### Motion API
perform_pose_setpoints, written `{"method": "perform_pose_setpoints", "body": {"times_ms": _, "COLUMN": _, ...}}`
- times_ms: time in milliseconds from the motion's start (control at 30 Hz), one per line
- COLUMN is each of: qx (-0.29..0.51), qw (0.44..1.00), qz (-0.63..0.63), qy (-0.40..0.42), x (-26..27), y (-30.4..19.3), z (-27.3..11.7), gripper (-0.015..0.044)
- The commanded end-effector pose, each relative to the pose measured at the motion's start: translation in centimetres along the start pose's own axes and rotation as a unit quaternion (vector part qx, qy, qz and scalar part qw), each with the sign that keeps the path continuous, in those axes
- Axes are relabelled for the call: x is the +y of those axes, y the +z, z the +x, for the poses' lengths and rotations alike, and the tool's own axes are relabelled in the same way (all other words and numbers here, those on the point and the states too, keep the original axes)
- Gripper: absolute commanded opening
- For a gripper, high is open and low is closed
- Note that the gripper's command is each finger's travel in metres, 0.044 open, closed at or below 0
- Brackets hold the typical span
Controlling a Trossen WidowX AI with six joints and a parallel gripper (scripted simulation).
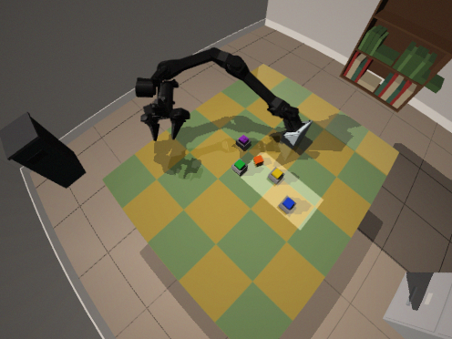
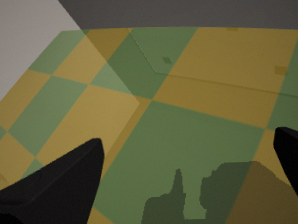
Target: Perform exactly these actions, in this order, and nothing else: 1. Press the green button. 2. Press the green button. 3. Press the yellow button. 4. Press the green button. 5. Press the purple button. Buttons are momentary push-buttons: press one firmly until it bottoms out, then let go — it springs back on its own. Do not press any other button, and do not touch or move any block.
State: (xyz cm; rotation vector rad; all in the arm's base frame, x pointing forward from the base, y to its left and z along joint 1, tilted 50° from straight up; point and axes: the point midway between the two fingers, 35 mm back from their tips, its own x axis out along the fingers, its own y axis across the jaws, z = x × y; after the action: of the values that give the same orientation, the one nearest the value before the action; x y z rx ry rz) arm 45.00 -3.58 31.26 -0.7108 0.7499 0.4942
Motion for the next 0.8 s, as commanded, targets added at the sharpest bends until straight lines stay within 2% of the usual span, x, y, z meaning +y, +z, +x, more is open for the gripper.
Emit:
{"method": "perform_pose_setpoints", "body": {"times_ms": 0, "qx": 0.005, "qw": 1.000, "qz": 0.006, "qy": 0.004, "x": 0.3, "y": 0.0, "z": 0.3, "gripper": 0.0400}}
{"method": "perform_pose_setpoints", "body": {"times_ms": 133, "qx": 0.118, "qw": 0.986, "qz": 0.103, "qy": 0.051, "x": 6.8, "y": -1.0, "z": 4.7, "gripper": 0.0400}}
{"method": "perform_pose_setpoints", "body": {"times_ms": 333, "qx": 0.270, "qw": 0.945, "qz": 0.180, "qy": 0.037, "x": 14.5, "y": -3.5, "z": 7.6, "gripper": 0.0400}}
{"method": "perform_pose_setpoints", "body": {"times_ms": 567, "qx": 0.406, "qw": 0.888, "qz": 0.206, "qy": -0.073, "x": 21.5, "y": -7.0, "z": 8.1, "gripper": 0.0400}}
{"method": "perform_pose_setpoints", "body": {"times_ms": 767, "qx": 0.445, "qw": 0.846, "qz": 0.179, "qy": -0.233, "x": 25.4, "y": -9.6, "z": 6.7, "gripper": 0.0400}}
